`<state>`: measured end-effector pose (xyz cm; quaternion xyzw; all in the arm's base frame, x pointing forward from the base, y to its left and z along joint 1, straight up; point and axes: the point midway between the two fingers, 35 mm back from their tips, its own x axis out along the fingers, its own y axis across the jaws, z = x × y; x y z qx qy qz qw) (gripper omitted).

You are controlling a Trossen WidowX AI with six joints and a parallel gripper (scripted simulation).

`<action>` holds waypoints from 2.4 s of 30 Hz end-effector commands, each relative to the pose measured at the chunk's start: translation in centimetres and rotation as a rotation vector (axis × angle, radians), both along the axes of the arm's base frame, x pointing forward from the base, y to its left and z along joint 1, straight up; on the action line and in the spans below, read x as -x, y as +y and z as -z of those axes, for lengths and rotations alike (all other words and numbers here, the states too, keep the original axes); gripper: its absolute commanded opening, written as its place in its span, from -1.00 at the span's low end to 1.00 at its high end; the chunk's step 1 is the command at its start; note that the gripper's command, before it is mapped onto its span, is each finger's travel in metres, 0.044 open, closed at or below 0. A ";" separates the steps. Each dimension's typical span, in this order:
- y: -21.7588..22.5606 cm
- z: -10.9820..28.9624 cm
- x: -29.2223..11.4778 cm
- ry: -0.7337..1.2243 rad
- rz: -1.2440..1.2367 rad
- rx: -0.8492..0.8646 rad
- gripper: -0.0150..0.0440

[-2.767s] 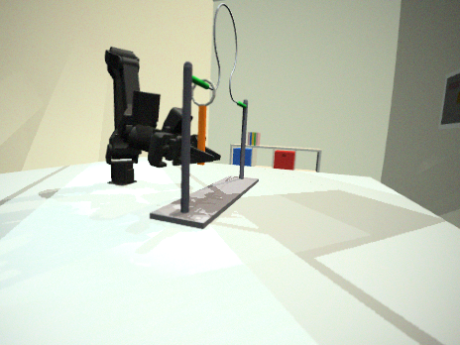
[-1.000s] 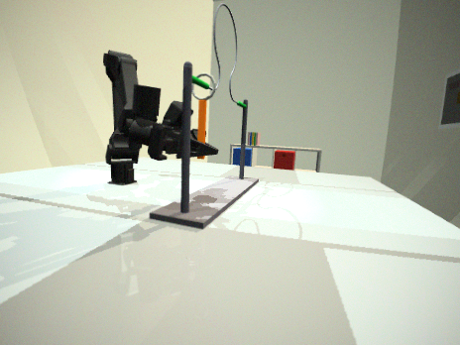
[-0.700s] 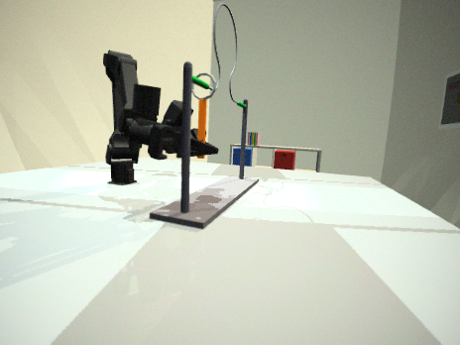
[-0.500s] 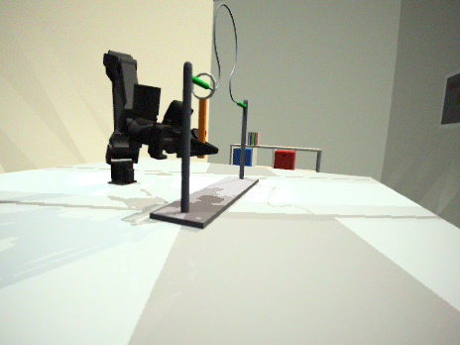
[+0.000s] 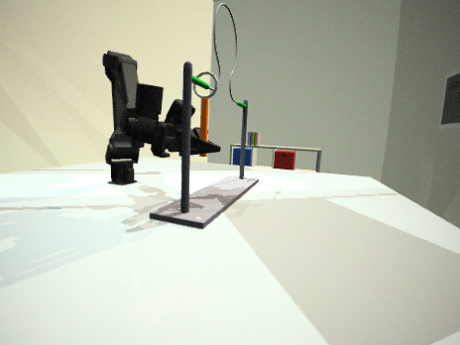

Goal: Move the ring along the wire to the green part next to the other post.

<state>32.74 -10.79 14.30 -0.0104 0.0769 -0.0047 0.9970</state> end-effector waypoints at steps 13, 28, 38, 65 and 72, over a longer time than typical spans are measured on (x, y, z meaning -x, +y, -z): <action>1.7 0.2 0.1 0.005 0.003 -0.016 -1.00; 3.8 0.1 0.0 0.006 0.001 -0.073 -1.00; 6.1 0.0 0.0 0.005 -0.001 -0.178 -1.00; 13.7 -3.4 2.2 0.178 -0.071 -0.667 -1.00; 15.4 -5.4 3.6 0.281 -0.131 -0.819 -1.00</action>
